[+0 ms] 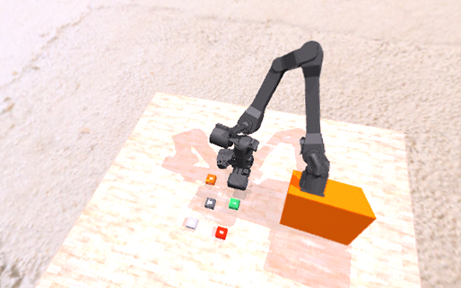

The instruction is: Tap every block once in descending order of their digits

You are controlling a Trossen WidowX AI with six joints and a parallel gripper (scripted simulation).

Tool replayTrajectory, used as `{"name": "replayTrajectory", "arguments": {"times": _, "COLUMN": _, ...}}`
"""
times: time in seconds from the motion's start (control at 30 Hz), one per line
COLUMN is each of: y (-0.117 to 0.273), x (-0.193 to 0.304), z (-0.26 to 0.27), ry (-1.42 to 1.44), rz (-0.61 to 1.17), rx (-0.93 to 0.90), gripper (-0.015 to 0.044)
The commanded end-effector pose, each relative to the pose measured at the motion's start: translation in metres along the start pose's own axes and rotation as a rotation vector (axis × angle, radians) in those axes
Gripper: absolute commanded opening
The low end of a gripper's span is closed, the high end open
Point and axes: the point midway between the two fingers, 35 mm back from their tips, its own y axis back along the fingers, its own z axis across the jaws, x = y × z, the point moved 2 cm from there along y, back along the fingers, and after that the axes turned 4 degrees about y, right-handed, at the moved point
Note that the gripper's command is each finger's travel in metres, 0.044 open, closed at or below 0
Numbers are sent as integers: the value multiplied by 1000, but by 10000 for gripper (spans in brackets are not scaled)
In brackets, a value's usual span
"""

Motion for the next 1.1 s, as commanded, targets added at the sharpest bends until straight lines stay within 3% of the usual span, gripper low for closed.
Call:
{"name": "replayTrajectory", "arguments": {"times": 0.0, "y": -7, "x": 4, "z": 1, "ry": 9, "rz": 10, "rx": 3, "gripper": 20}}
{"name": "replayTrajectory", "arguments": {"times": 0.7, "y": -32, "x": 5, "z": 0, "ry": 9, "rz": 11, "rx": 4, "gripper": 20}}
{"name": "replayTrajectory", "arguments": {"times": 0.83, "y": -4, "x": 3, "z": 0, "ry": 8, "rz": 9, "rx": 3, "gripper": 20}}
{"name": "replayTrajectory", "arguments": {"times": 0.97, "y": 0, "x": 3, "z": 1, "ry": 8, "rz": 10, "rx": 2, "gripper": 20}}
{"name": "replayTrajectory", "arguments": {"times": 1.07, "y": 31, "x": -1, "z": 2, "ry": 8, "rz": 8, "rx": -5, "gripper": 20}}
